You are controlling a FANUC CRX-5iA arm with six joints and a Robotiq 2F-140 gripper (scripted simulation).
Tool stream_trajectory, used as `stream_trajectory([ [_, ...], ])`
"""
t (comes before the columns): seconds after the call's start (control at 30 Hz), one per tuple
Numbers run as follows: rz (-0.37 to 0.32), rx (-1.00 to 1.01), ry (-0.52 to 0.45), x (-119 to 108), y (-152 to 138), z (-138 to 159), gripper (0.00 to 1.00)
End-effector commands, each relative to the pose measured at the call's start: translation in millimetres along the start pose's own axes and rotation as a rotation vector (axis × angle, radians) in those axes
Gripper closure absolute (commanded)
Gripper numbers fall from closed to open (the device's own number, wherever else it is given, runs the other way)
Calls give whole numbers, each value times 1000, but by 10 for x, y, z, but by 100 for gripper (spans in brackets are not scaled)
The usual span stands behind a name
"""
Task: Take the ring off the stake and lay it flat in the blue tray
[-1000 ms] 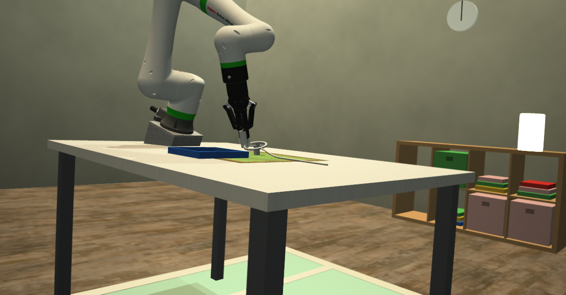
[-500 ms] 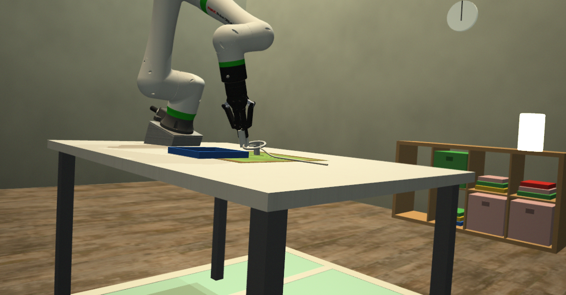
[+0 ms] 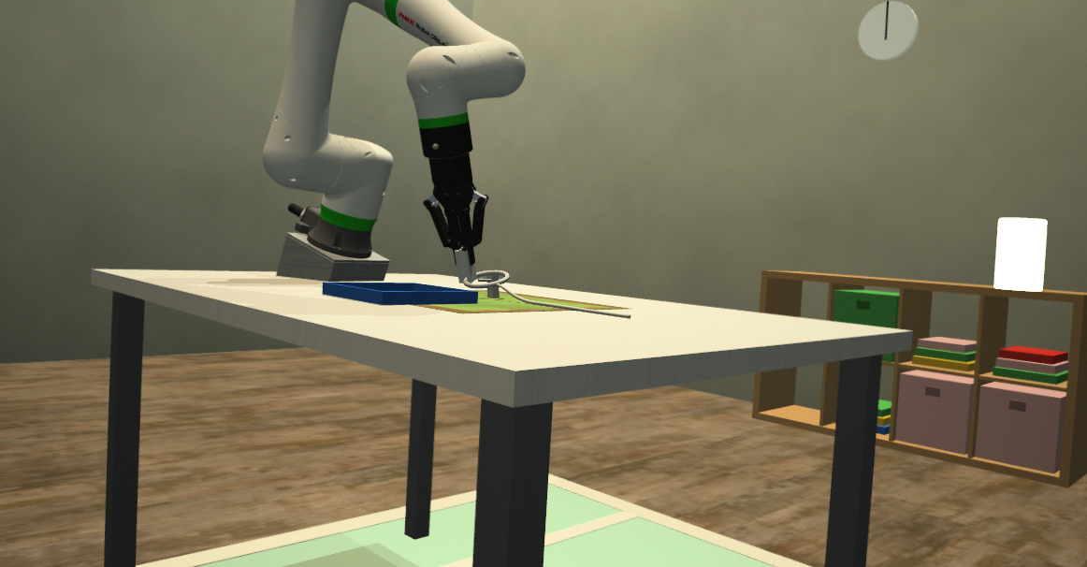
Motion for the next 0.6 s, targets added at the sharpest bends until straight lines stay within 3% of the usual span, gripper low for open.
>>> stream_trajectory([
  [0.0,-1,-1,1,-13,-1,-24,90],
  [0.57,5,0,35,-51,-2,0,90],
])
Point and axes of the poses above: the point where the finger pads meet when closed, its own x axis out along the fingers, its own y axis across the jaws, z = x × y, the point moved 7 cm from there along -x, back along the fingers, and after that the axes turned 6 degrees about x, right-handed, at the moved point
